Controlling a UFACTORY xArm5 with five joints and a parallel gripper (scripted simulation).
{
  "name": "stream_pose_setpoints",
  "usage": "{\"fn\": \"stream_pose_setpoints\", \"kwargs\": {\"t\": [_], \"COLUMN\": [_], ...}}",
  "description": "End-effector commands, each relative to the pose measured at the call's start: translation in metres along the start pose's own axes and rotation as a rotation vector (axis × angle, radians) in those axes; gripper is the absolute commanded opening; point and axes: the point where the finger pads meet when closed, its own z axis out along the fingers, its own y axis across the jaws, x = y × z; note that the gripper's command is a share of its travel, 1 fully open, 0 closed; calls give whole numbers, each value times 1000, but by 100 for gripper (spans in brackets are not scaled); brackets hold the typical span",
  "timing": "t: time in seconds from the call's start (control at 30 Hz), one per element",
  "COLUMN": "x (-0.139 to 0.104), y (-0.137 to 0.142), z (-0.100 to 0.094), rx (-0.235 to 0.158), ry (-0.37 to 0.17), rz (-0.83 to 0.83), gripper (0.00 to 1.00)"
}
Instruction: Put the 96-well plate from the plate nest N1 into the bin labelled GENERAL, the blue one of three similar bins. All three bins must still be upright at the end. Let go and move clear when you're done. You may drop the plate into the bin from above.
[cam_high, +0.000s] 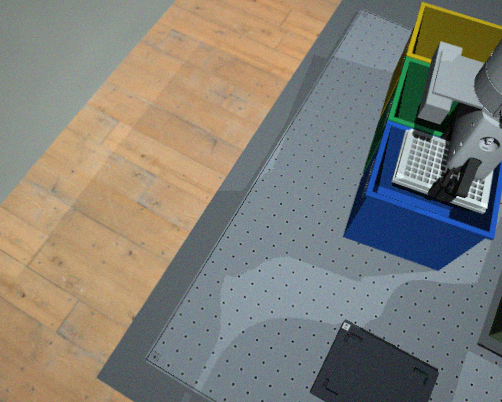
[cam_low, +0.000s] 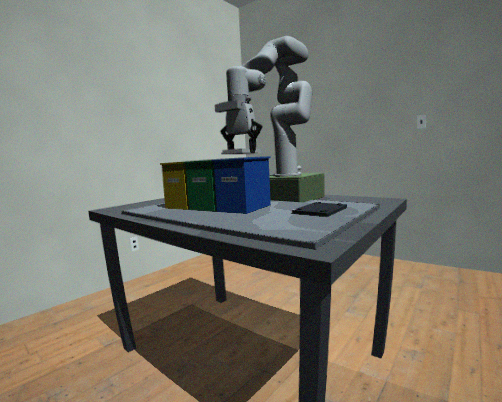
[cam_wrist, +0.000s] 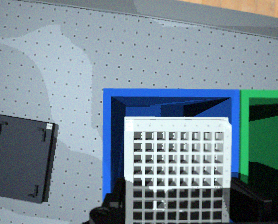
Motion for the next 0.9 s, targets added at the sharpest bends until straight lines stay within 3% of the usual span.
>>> {"fn": "stream_pose_setpoints", "kwargs": {"t": [0.0, 0.7, 0.73, 0.87], "x": [1, 1, 1, 1], "y": [0, 0, 0, 0], "z": [-1, 2, 3, 3], "rx": [0, 0, 0, 0], "ry": [4, 4, 4, 4], "rz": [0, 0, 0, 0], "gripper": [0, 0, 100, 100]}}
